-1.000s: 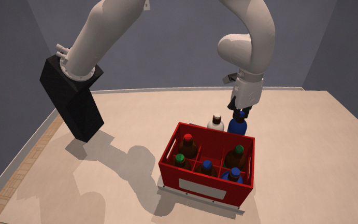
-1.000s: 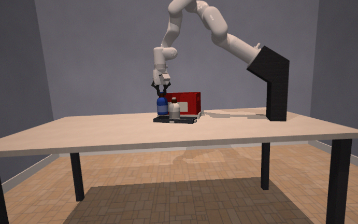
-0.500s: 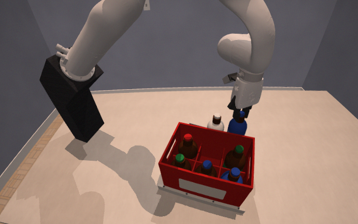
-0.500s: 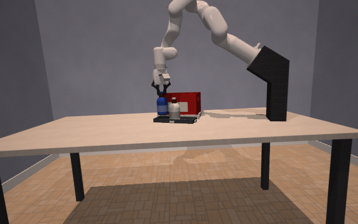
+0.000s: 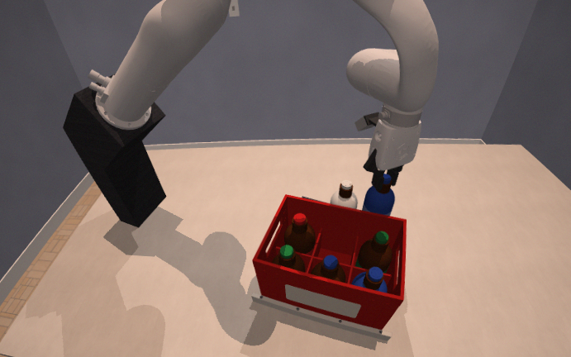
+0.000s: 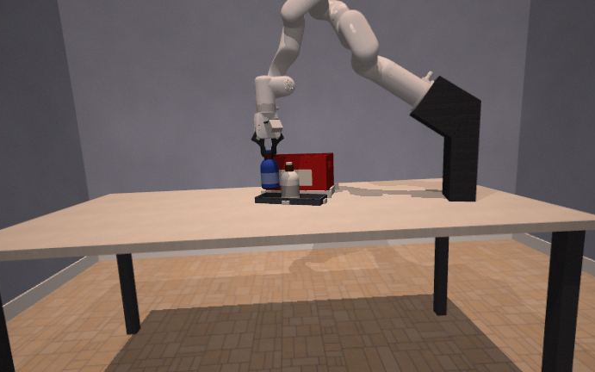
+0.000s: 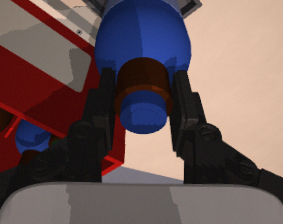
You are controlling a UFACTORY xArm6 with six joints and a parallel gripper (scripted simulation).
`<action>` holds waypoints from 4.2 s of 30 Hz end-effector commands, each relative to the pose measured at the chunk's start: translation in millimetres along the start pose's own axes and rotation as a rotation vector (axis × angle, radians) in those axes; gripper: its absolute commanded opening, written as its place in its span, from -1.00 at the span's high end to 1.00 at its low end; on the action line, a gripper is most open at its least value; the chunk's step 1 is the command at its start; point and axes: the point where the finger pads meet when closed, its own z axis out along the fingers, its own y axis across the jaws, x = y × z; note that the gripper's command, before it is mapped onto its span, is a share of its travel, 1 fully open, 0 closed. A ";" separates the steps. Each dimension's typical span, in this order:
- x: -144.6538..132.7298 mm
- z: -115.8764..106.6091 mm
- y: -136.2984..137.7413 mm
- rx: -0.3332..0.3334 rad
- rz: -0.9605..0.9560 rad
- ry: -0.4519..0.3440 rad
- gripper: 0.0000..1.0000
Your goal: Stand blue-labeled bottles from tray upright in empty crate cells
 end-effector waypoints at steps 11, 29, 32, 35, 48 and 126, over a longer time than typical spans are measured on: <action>-0.9 -15.0 1.6 -0.004 0.000 -0.001 1.00; -0.9 -30.0 1.6 -0.004 0.000 -0.001 1.00; -0.9 -31.2 1.6 -0.004 0.000 -0.001 1.00; -0.9 -31.9 1.6 -0.004 0.000 -0.001 1.00; -0.9 -32.3 1.6 -0.004 0.000 -0.001 1.00; -0.8 -72.4 1.5 -0.004 0.000 -0.001 1.00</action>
